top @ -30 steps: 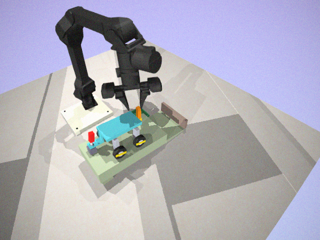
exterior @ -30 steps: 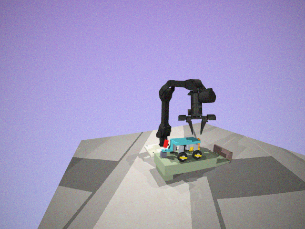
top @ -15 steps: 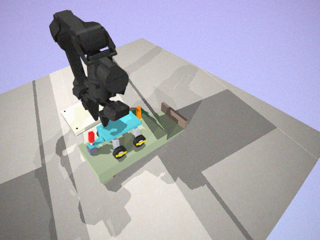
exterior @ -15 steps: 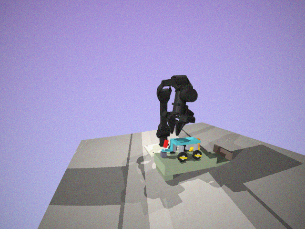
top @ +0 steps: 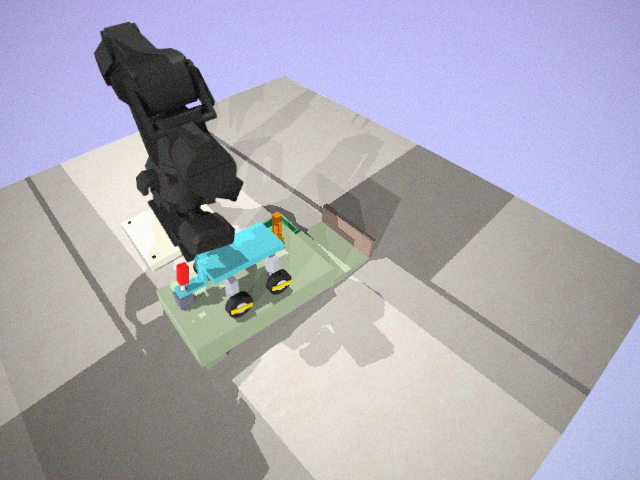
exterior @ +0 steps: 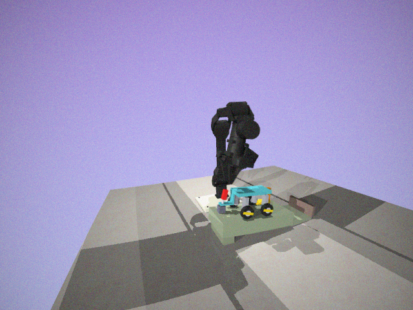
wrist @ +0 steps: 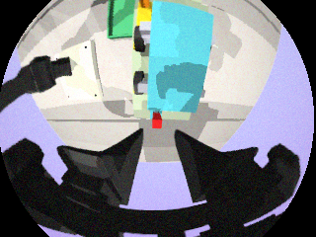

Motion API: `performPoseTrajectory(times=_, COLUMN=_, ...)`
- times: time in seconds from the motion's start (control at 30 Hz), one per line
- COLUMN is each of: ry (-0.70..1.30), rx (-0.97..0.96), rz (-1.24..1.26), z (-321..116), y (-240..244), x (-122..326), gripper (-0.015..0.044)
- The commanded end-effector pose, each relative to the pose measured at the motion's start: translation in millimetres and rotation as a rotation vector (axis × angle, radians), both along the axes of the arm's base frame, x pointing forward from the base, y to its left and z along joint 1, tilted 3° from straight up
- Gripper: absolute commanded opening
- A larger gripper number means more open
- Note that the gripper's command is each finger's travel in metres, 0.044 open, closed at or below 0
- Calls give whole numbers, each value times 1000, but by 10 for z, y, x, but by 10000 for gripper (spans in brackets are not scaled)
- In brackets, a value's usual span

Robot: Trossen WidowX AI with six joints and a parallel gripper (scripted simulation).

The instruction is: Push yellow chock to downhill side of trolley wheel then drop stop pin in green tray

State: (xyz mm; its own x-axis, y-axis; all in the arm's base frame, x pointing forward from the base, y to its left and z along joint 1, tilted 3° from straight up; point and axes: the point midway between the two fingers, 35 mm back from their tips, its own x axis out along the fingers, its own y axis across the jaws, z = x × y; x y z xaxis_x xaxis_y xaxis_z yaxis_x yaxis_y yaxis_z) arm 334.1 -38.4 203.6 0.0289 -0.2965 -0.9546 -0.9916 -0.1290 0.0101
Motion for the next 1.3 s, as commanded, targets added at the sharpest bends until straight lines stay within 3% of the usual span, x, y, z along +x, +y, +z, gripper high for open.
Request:
performPoseTrajectory(times=0.0, ry=3, rx=-7, rz=-7, z=-70, y=-28, x=-4, gripper=190)
performPoseTrajectory(times=1.27, ry=3, rx=-8, rz=-7, z=-536, y=-178, x=13, gripper=190)
